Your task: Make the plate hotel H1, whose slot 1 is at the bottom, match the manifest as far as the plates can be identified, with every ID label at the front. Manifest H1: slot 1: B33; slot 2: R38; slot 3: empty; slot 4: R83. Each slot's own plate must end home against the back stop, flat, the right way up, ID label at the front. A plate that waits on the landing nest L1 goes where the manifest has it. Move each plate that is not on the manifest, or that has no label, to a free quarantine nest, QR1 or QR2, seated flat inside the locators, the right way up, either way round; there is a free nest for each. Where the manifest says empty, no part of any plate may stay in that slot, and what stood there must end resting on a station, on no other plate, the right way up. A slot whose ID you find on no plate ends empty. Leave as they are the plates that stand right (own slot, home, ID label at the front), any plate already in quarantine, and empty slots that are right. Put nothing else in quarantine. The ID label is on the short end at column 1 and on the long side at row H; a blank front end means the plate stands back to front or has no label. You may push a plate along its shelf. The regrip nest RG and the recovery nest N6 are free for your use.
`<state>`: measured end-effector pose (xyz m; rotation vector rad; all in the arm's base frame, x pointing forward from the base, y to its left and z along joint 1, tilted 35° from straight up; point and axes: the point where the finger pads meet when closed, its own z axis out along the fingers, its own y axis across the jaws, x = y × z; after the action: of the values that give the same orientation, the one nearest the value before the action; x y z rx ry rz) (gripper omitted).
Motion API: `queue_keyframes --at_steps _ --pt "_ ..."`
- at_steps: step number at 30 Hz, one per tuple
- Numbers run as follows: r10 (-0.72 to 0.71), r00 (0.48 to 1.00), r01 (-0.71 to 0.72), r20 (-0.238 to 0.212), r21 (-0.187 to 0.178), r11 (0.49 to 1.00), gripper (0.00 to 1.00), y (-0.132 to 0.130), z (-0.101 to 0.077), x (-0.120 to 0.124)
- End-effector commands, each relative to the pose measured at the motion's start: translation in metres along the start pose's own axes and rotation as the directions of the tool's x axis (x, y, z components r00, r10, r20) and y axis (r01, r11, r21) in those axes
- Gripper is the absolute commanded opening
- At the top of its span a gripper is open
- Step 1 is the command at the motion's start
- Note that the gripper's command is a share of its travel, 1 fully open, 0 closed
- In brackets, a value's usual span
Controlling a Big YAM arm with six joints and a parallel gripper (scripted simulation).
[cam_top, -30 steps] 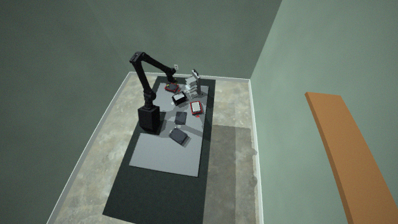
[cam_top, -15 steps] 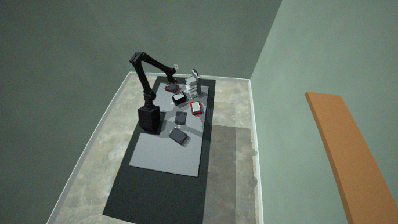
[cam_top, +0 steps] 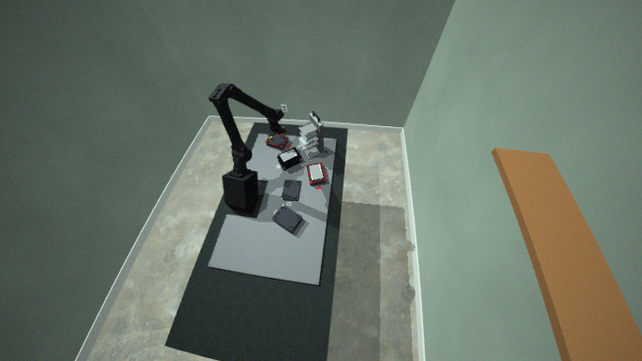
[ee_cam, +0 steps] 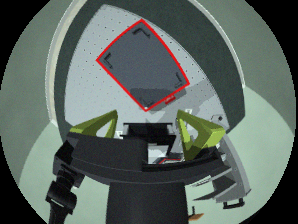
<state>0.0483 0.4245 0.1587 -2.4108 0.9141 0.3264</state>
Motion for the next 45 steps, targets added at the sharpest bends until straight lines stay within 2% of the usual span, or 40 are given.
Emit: queue_keyframes --at_steps 1,32,33,35,38,45 --pt "-0.004 1.000 0.003 0.024 0.032 0.999 1.00 -0.012 -0.007 -0.010" --pt "-0.004 1.000 0.003 0.024 0.032 0.999 1.00 -0.012 -0.007 -0.010" --pt "-0.005 0.999 0.003 0.037 0.044 0.999 1.00 -0.013 -0.011 -0.015" --pt "-0.004 0.999 0.002 0.032 0.041 0.999 1.00 -0.014 -0.020 -0.015" --pt "-0.006 0.999 0.004 0.038 0.055 0.998 1.00 -0.022 -0.030 -0.017" --pt "-0.010 0.999 0.008 0.036 0.059 0.998 1.00 -0.023 -0.042 -0.014"
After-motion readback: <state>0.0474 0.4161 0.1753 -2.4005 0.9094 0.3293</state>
